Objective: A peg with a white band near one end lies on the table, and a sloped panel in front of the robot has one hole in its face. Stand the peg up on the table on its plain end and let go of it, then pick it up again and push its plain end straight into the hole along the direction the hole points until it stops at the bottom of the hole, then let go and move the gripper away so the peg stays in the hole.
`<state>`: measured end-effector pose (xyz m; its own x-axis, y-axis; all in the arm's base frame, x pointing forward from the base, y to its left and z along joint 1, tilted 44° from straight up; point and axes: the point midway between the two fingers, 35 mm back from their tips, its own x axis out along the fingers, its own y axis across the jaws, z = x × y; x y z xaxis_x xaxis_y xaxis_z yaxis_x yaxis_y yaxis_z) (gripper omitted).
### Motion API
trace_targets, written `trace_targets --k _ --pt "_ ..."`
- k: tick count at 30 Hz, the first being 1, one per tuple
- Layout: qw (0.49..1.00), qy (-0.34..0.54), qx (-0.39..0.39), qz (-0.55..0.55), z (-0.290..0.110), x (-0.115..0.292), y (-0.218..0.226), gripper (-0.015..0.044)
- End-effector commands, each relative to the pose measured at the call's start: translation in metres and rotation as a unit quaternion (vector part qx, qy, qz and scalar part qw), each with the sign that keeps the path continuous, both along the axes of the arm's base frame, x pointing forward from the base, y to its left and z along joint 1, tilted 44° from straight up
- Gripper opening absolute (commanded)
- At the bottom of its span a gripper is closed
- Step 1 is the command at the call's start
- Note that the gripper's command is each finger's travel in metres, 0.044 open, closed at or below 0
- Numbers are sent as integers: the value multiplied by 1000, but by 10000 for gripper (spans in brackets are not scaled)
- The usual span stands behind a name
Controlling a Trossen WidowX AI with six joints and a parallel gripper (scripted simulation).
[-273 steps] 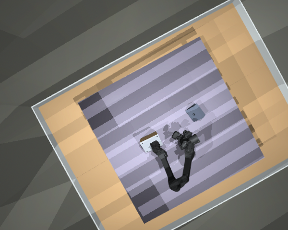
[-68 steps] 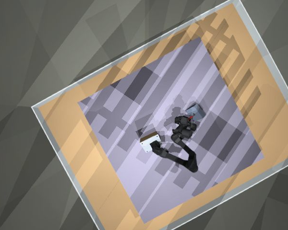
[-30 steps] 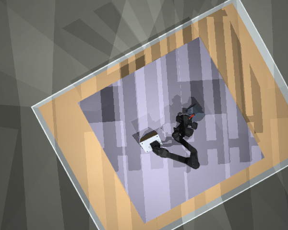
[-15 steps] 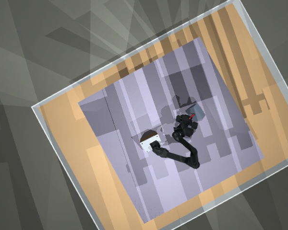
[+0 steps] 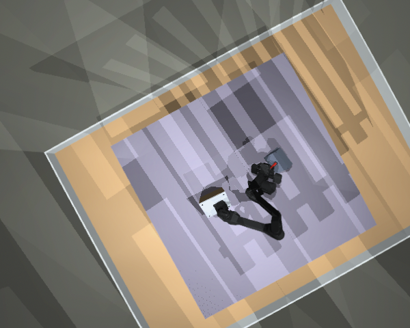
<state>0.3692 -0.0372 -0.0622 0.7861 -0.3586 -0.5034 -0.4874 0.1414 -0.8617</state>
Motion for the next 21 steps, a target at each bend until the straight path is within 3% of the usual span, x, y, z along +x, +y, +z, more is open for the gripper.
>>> trace_targets --k 1,21 --pt "1000 0 -1 3 -1 3 0 0" --pt "1000 0 -1 3 -4 8 -3 0"
